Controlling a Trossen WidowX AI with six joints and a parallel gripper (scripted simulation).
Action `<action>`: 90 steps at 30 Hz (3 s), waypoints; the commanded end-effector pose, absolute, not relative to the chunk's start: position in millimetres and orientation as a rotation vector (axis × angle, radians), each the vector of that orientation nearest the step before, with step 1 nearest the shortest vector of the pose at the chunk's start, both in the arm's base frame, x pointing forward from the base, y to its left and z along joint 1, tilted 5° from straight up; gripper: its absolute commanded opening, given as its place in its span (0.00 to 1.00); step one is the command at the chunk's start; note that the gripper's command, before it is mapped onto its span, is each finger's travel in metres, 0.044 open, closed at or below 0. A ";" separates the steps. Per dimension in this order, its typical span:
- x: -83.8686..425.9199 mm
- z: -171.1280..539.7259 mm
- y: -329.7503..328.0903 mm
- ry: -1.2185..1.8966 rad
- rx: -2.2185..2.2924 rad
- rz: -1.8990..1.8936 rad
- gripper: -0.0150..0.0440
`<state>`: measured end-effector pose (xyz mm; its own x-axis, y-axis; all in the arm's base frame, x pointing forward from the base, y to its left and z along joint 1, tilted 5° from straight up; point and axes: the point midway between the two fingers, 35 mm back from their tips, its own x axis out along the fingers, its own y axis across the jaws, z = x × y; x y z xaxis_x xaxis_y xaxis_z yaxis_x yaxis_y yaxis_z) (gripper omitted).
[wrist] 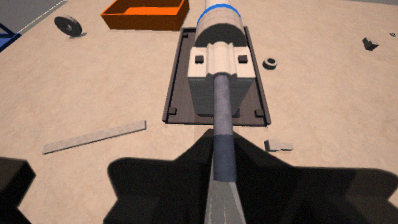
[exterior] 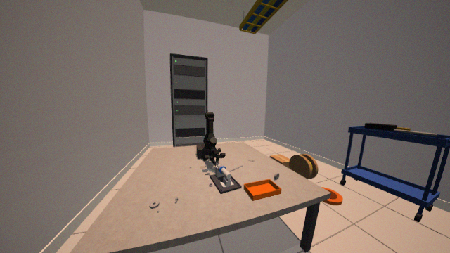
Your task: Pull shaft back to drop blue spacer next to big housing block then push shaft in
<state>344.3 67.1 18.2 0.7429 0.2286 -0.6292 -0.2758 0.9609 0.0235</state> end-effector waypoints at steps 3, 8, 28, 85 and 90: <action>343.1 18.0 67.2 0.680 -0.075 0.281 0.25; 342.5 17.9 67.0 0.680 -0.075 0.281 0.25; 340.3 17.6 66.4 0.680 -0.075 0.281 0.25; 334.0 16.7 64.6 0.681 -0.075 0.281 0.25; 333.5 16.7 64.4 0.681 -0.075 0.281 0.25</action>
<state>334.5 64.1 16.9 0.7425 0.2280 -0.6299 -0.2753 0.9611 0.0233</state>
